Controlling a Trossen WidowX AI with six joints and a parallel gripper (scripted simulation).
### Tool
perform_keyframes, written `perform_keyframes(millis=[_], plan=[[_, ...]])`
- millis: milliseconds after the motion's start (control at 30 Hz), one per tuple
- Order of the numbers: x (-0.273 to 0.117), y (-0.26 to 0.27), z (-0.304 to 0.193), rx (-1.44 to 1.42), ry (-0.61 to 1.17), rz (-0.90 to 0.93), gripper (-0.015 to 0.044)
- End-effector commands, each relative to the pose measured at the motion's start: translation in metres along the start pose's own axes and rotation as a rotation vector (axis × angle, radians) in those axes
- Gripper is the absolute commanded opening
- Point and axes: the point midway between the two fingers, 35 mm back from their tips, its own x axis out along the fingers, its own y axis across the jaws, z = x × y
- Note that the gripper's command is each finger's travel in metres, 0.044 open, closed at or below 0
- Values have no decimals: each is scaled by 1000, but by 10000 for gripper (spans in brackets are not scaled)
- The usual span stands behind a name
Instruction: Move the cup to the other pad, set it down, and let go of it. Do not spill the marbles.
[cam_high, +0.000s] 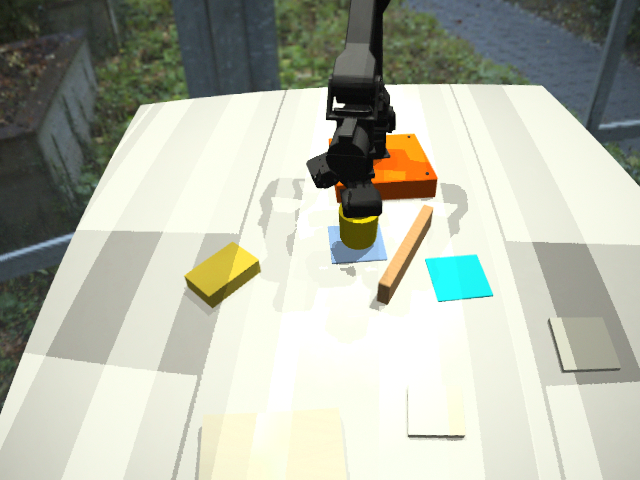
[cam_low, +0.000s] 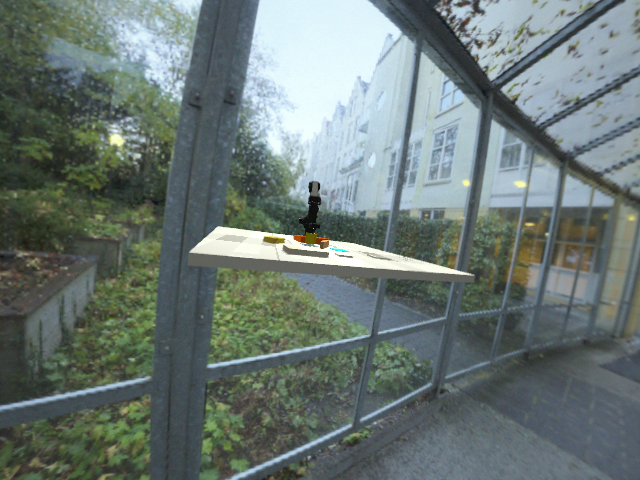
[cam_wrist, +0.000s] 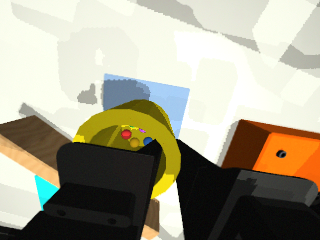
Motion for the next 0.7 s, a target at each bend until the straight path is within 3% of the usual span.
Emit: perform_keyframes(millis=[0,667], plan=[[-15,3,1,1,-5,16,0],[-65,0,-1,0,-7,15,0]])
